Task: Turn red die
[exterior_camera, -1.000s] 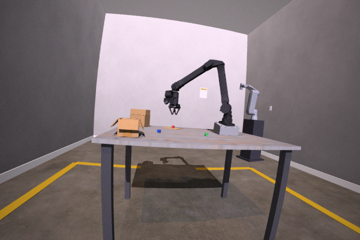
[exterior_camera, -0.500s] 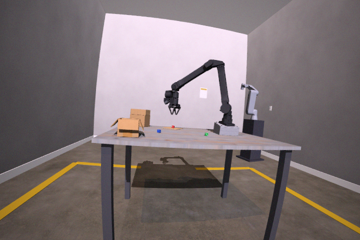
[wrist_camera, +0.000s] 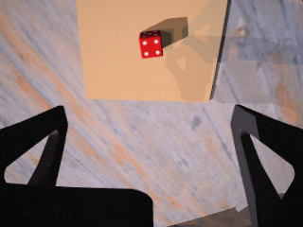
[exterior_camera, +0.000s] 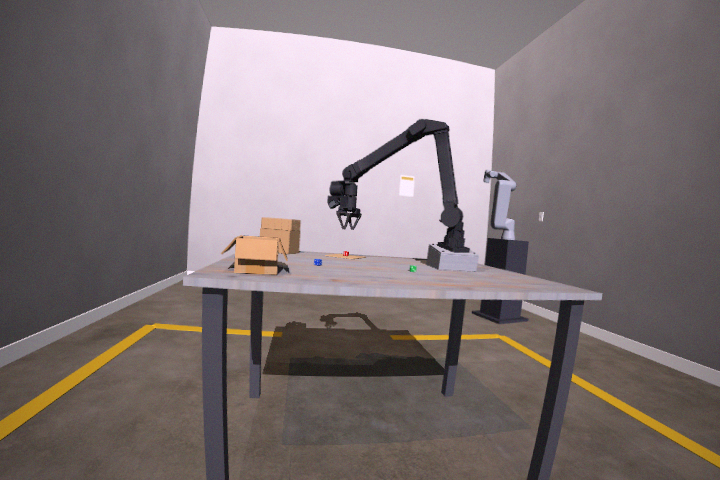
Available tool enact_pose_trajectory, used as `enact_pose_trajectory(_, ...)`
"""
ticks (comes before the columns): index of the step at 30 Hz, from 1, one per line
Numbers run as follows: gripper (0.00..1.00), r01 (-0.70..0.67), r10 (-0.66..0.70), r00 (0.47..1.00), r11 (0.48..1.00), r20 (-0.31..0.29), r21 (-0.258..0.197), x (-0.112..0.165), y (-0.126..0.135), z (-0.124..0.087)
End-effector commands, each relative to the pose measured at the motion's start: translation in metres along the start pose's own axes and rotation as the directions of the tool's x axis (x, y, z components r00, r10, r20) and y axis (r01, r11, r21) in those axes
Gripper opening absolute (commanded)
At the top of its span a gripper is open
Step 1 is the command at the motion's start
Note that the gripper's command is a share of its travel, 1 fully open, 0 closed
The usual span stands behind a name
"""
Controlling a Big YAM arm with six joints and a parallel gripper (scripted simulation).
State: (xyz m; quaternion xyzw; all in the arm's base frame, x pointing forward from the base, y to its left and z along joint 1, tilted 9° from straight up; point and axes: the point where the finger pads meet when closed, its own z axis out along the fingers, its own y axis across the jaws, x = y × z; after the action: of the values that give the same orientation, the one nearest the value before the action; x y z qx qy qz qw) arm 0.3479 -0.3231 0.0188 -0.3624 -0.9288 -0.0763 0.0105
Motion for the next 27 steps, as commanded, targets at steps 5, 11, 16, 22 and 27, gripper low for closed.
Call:
enact_pose_trajectory(5, 1.00, 0.024, -0.025, 0.998, 1.000, 0.062, 0.008, -0.026, 0.005, -0.022)
enact_pose_trajectory(11, 1.00, 0.024, -0.025, 0.998, 1.000, 0.061, 0.008, -0.026, 0.005, -0.023)
enact_pose_trajectory(16, 1.00, 0.024, -0.025, 0.997, 1.000, 0.069, 0.010, -0.025, 0.005, -0.033)
enact_pose_trajectory(22, 1.00, 0.013, -0.014, 0.997, 1.000, 0.077, 0.009, -0.024, -0.002, -0.052)
enact_pose_trajectory(27, 1.00, 0.010, -0.011, 0.997, 1.000, 0.078, 0.009, -0.023, -0.003, -0.072)
